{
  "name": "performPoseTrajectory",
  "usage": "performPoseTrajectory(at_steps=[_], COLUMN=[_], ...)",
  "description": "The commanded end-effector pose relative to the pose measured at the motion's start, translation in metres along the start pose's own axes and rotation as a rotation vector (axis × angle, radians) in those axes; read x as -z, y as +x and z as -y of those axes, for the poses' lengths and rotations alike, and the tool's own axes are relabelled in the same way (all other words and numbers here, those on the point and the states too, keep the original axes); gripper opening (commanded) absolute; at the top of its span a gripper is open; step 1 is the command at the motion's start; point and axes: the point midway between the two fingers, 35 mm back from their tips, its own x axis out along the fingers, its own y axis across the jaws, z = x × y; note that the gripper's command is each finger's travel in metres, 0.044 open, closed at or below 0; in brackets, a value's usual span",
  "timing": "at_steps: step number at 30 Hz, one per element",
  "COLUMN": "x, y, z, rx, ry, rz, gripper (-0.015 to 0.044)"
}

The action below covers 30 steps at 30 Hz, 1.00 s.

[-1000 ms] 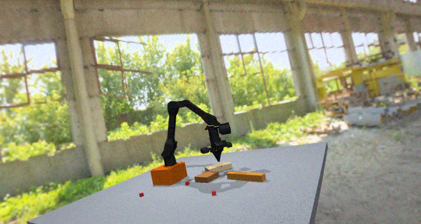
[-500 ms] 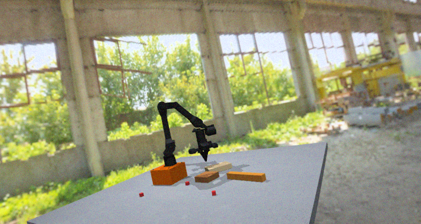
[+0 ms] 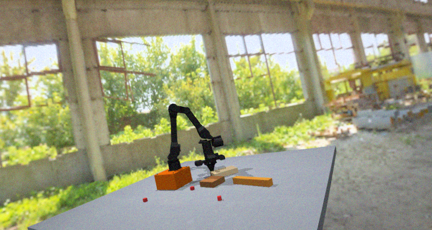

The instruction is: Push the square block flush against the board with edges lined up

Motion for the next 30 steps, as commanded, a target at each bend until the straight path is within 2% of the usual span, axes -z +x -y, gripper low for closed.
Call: performPoseTrajectory(at_steps=[1, 30], x=[-0.005, -0.043], y=[0.001, 0.001], z=[-0.001, -0.006], rx=[0.000, 0.000], ry=[-0.003, -0.003], rz=[0.002, 0.005], gripper=[0.0000, 0.0000])
